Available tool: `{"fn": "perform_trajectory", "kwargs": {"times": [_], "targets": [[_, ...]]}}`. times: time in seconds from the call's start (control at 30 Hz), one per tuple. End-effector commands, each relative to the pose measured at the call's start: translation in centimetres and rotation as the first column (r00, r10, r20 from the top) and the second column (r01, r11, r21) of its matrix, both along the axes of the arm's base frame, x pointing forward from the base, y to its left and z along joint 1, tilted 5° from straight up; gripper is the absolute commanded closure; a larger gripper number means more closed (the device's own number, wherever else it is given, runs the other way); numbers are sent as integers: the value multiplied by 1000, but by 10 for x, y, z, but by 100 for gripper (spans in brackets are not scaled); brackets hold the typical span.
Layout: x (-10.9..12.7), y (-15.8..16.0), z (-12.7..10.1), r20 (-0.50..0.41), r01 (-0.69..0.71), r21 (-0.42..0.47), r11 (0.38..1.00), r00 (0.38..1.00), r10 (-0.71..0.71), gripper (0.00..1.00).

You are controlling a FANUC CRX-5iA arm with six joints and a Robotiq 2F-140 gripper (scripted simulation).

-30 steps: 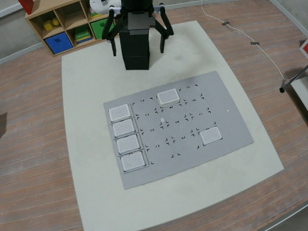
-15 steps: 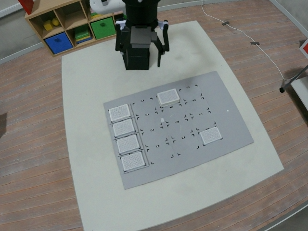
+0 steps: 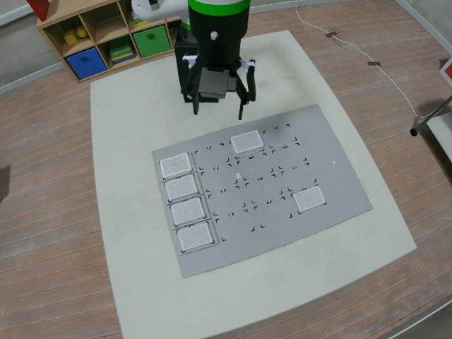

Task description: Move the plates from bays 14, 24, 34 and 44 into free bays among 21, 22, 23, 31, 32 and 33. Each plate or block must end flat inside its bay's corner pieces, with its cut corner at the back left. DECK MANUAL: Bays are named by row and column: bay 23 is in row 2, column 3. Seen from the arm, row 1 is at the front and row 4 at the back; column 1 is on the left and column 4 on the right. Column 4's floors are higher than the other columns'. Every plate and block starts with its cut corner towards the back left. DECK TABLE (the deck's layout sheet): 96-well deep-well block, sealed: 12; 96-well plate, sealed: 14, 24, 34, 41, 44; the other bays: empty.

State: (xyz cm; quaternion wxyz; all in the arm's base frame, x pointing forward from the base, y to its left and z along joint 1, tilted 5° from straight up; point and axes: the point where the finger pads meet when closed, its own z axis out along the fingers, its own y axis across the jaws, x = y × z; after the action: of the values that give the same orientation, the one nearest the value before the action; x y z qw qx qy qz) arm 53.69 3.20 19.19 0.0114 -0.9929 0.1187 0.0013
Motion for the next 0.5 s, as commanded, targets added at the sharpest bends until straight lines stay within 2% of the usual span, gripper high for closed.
{"fn": "perform_trajectory", "kwargs": {"times": [0.0,0.07,0.17,0.23,0.37,0.47], "targets": [[8,7,-18,1,67,6,998,998,-67,30],[11,10,-27,1,67,6,998,998,-67,30],[11,11,-28,1,67,6,998,998,-67,30],[14,14,-37,-1,133,11,991,991,-133,30],[19,21,-55,-2,145,12,989,989,-145,30],[20,22,-61,-3,177,15,984,984,-177,30]]}}
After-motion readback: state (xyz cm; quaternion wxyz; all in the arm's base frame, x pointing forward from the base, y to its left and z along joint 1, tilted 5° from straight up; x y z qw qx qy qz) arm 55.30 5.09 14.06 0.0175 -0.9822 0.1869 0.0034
